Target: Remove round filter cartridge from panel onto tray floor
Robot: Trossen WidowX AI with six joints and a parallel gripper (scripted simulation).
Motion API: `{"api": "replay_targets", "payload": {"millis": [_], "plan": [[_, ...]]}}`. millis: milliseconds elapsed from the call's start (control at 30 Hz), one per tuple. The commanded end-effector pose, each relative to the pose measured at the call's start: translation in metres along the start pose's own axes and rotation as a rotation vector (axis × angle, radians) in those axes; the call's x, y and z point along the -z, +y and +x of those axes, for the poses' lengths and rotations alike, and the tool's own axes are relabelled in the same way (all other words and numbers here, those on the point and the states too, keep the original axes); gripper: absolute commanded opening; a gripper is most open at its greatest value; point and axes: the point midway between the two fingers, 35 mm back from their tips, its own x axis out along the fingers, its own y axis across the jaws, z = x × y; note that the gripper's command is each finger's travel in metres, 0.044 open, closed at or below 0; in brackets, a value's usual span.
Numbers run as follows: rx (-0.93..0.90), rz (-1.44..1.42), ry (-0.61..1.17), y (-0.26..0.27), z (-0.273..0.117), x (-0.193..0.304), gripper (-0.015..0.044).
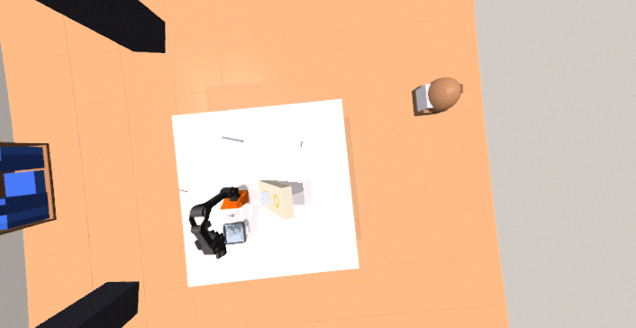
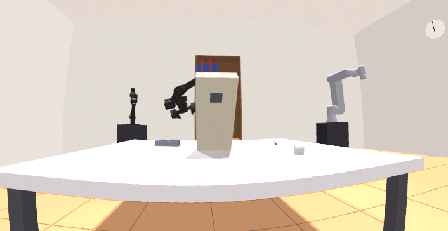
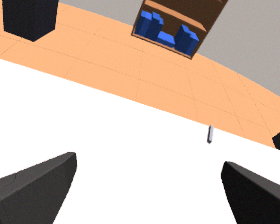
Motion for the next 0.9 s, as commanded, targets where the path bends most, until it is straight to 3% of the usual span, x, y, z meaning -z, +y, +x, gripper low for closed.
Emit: {"api": "replay_targets", "payload": {"millis": [0, 167, 367, 500, 867], "plan": [[-0.004, -0.012, 0.008, 0.000, -0.001, 0.001, 0.0374], [-0.176, -0.339, 0.177, 0.002, -0.033, 0.021, 0.0243], [-0.565, -0.824, 0.261, 0.006, -0.093, 0.047, 0.0098], [-0.865, -1.133, 0.193, 0.005, -0.138, 0.063, 0.0098], [-1.370, -1.595, -0.148, -0.012, -0.218, 0.087, 0.0098]]}}
